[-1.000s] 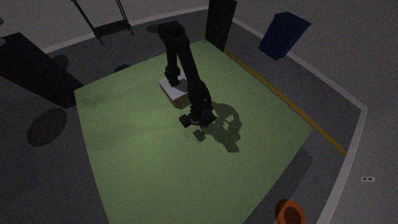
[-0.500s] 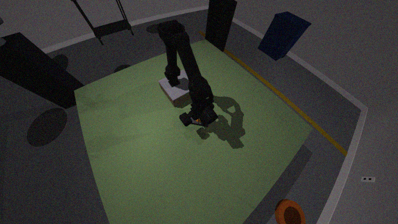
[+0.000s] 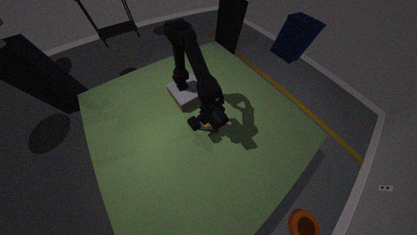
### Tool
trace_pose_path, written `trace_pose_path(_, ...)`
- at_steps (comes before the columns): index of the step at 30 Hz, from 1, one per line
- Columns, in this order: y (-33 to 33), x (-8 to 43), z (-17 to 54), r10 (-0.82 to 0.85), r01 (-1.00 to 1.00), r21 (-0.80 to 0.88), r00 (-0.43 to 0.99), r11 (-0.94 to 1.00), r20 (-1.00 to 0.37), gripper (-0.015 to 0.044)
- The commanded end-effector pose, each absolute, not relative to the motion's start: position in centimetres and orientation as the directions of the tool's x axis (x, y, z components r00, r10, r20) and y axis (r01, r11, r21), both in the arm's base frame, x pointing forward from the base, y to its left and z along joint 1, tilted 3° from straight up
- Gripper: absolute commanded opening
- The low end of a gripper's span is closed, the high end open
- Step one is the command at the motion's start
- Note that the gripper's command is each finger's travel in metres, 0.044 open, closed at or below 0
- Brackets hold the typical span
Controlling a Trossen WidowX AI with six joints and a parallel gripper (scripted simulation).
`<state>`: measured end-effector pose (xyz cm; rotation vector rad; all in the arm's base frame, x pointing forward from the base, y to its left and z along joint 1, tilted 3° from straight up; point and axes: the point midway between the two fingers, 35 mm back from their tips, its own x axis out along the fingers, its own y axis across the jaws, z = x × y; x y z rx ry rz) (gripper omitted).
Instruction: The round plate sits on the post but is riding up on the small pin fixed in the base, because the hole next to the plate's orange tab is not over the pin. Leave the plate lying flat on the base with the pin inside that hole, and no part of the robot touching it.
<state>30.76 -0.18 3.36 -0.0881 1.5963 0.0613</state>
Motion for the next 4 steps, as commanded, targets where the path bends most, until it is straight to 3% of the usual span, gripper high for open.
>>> trace_pose_path(1,-0.18,30.74,3.30,-0.018,-0.095,-0.016,-0.027,0.995,-0.999,0.0000)
trace_pose_path(4,-0.18,30.74,3.30,-0.018,-0.095,-0.016,-0.027,0.995,-0.999,0.0000)
